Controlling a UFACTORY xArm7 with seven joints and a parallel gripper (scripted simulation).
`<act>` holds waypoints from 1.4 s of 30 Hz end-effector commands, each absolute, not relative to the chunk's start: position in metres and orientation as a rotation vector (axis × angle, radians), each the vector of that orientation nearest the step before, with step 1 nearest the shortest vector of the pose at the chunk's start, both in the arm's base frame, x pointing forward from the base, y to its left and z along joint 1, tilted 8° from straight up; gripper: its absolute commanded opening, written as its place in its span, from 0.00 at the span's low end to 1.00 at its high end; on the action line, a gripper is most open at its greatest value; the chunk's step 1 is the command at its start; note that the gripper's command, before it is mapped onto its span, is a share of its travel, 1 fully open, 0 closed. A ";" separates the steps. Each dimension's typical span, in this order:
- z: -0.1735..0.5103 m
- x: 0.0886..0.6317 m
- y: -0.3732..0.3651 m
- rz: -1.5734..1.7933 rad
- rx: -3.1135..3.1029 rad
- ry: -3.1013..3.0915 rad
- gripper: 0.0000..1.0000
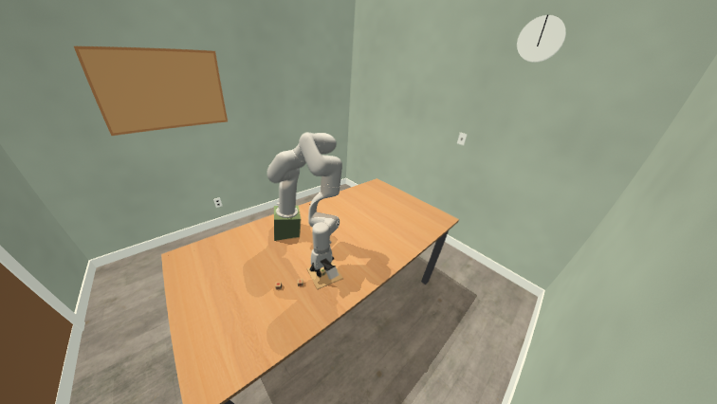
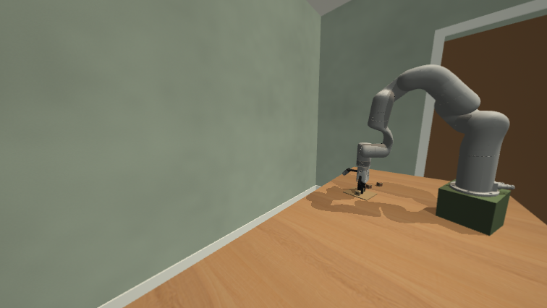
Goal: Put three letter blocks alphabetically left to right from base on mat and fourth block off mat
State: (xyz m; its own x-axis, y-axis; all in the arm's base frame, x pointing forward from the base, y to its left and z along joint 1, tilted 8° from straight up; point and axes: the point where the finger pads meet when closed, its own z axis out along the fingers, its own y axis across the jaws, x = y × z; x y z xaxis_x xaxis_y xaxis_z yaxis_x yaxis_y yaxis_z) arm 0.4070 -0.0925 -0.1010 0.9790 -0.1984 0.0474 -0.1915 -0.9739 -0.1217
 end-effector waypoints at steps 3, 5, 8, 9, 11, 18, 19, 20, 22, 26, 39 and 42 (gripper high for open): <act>-0.100 0.408 -0.093 -0.095 -3.009 0.298 0.42; -0.100 0.408 -0.093 -0.095 -3.009 0.298 0.42; -0.100 0.408 -0.093 -0.095 -3.009 0.298 0.42; -0.100 0.408 -0.093 -0.095 -3.009 0.298 0.42; -0.100 0.408 -0.093 -0.095 -3.009 0.298 0.42; -0.100 0.408 -0.093 -0.095 -3.009 0.298 0.42; -0.100 0.408 -0.093 -0.095 -3.009 0.298 0.21; -0.100 0.408 -0.093 -0.095 -3.009 0.298 0.21; -0.100 0.408 -0.093 -0.095 -3.009 0.298 0.21; -0.100 0.408 -0.093 -0.095 -3.009 0.298 0.21; -0.100 0.408 -0.093 -0.095 -3.009 0.298 0.21; -0.100 0.408 -0.093 -0.095 -3.009 0.298 0.21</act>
State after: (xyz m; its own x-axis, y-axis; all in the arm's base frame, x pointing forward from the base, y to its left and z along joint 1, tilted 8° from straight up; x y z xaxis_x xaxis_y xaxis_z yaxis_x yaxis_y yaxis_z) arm 0.4070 -0.0926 -0.1010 0.9790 -0.1985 0.0475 -0.1915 -0.9739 -0.1216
